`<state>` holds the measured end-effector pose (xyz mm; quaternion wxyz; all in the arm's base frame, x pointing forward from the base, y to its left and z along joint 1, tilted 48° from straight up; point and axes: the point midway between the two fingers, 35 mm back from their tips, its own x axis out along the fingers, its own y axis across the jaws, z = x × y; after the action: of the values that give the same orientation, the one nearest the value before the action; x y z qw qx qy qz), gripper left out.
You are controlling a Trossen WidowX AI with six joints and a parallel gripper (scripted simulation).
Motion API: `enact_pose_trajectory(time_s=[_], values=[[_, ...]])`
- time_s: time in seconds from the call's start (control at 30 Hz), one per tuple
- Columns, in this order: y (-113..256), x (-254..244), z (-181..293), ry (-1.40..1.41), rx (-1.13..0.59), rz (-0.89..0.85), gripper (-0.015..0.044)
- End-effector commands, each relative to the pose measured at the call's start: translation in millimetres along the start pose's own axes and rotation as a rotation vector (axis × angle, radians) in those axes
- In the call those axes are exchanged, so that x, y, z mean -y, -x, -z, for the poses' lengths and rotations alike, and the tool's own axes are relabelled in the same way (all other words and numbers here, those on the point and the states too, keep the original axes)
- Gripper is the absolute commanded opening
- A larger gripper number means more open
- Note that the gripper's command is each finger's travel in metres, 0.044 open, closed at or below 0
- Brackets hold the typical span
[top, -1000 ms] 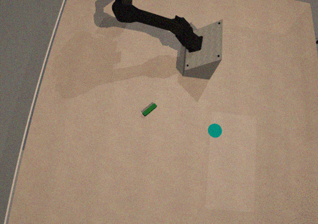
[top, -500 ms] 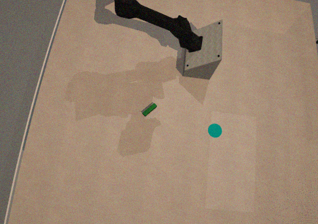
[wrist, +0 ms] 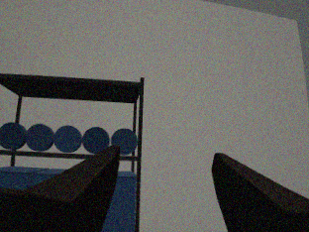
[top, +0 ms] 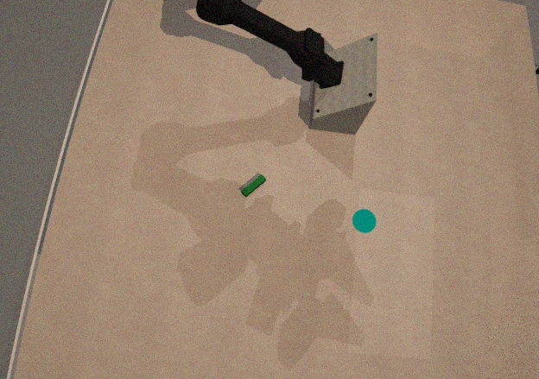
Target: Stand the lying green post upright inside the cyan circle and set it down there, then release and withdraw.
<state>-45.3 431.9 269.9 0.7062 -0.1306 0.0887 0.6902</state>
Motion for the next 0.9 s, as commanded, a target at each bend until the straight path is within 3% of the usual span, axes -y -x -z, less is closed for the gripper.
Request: enact_pose_trajectory(time_s=[0.0,0.43,0.87], values=[[-5.7,36.0,10.7,-0.06,-0.062,0.104,0.0232],[4.5,154.0,62.7,-0.261,-0.274,0.458,0.0232],[55.5,254.3,117.8,-0.473,-0.455,0.819,0.0232]])
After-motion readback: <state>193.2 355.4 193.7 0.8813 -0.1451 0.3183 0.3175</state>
